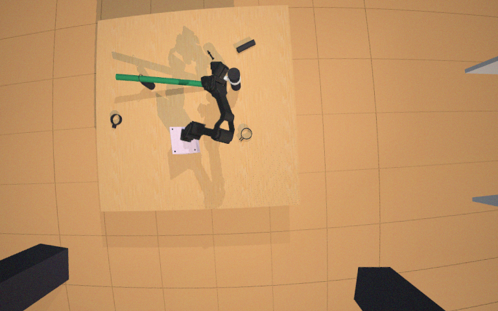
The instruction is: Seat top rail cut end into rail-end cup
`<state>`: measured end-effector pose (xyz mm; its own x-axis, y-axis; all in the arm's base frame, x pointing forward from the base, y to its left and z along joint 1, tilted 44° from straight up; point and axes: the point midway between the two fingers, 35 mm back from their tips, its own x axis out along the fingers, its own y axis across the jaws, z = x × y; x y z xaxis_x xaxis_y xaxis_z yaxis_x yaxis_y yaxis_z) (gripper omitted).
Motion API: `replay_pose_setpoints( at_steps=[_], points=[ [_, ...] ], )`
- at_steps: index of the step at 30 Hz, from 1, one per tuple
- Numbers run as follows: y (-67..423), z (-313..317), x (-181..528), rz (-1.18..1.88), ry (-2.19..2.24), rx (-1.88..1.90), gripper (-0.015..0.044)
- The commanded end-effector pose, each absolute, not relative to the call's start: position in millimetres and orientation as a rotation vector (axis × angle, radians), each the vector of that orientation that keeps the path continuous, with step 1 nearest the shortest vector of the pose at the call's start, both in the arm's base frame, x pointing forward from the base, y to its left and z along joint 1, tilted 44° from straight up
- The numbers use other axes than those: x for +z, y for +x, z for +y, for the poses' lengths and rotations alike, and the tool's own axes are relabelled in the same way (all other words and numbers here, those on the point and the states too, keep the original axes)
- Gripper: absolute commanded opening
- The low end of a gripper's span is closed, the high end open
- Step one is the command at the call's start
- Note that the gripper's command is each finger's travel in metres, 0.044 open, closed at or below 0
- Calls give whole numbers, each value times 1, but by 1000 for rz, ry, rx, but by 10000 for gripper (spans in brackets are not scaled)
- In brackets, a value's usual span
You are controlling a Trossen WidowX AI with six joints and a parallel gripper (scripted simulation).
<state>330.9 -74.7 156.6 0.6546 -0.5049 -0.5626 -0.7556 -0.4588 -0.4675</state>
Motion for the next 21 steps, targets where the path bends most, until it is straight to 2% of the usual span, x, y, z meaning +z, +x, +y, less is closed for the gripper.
replay_pose_setpoints(
  at_steps=[1, 3, 19, 21],
  points=[
    [331, -75, 157, 973, -2157, 451, 0],
    [331, -75, 157, 973, -2157, 451, 0],
    [330, -60, 156, 972, -2152, 457, 420],
    [329, -53, 156, 972, -2151, 459, 440]
  ],
)
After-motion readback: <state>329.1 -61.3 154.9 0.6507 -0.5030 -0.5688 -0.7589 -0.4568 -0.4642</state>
